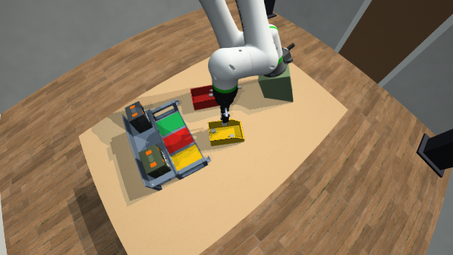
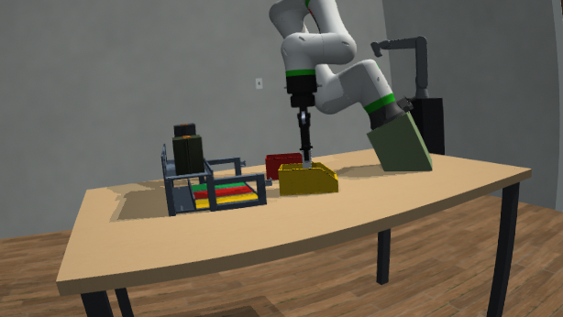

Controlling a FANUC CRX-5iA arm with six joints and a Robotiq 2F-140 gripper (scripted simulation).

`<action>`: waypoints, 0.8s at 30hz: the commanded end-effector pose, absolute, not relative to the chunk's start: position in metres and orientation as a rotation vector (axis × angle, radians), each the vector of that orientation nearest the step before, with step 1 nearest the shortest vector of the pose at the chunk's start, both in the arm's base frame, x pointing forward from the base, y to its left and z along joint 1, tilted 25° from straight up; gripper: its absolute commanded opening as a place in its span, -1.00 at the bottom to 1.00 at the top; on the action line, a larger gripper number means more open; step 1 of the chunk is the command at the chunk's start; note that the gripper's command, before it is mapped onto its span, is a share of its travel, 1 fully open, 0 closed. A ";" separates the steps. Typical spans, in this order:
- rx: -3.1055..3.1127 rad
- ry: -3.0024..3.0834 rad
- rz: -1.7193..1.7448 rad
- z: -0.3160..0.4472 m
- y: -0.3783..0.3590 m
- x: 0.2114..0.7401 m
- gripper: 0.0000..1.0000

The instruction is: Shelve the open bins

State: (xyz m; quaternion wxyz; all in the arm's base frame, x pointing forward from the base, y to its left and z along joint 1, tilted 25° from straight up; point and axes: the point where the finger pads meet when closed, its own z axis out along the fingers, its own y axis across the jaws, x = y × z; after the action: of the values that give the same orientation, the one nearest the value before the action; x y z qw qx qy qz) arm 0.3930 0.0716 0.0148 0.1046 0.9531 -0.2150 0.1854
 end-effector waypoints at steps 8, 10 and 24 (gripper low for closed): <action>2.810 -0.634 0.547 0.009 0.070 0.395 -0.69; 2.810 -0.634 0.547 0.008 0.070 0.395 -0.69; 2.810 -0.634 0.547 0.007 0.069 0.396 -0.69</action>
State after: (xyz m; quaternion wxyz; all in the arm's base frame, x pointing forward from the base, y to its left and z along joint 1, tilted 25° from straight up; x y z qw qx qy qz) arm 0.3957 0.0692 0.0071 0.1046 0.9531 -0.2150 0.1854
